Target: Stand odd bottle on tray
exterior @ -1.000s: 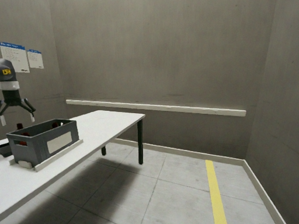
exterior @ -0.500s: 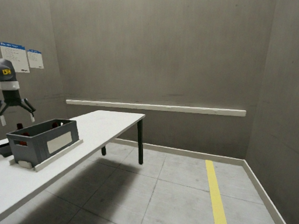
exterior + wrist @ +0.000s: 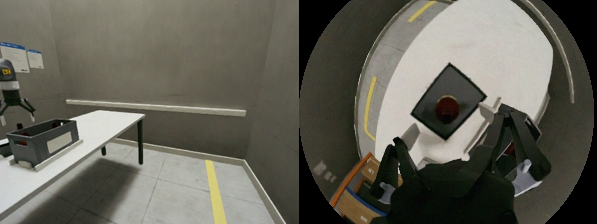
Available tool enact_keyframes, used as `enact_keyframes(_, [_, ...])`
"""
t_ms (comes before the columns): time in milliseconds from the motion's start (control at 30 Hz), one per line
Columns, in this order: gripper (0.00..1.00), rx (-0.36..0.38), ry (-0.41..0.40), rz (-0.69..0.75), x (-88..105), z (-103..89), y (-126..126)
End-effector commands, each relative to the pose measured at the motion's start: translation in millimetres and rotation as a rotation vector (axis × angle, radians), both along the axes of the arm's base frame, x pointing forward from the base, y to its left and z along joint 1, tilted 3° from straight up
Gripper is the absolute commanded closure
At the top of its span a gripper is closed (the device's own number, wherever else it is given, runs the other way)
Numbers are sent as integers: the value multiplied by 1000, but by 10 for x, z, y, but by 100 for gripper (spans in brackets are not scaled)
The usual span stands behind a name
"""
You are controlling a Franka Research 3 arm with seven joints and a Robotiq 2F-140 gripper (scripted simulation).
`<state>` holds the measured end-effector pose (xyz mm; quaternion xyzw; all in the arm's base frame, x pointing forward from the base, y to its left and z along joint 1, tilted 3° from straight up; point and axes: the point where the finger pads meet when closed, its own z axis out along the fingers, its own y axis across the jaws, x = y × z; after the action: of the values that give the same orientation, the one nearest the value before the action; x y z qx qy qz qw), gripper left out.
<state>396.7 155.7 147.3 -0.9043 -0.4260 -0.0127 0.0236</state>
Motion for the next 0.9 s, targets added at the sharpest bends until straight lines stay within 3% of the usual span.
enact_keyframes(0, [0,-1,-3,5,9,34,-5])
enact_keyframes(400, [0,-1,-3,5,8,189,-13])
enact_keyframes(867, [0,-1,-3,5,6,544,-32])
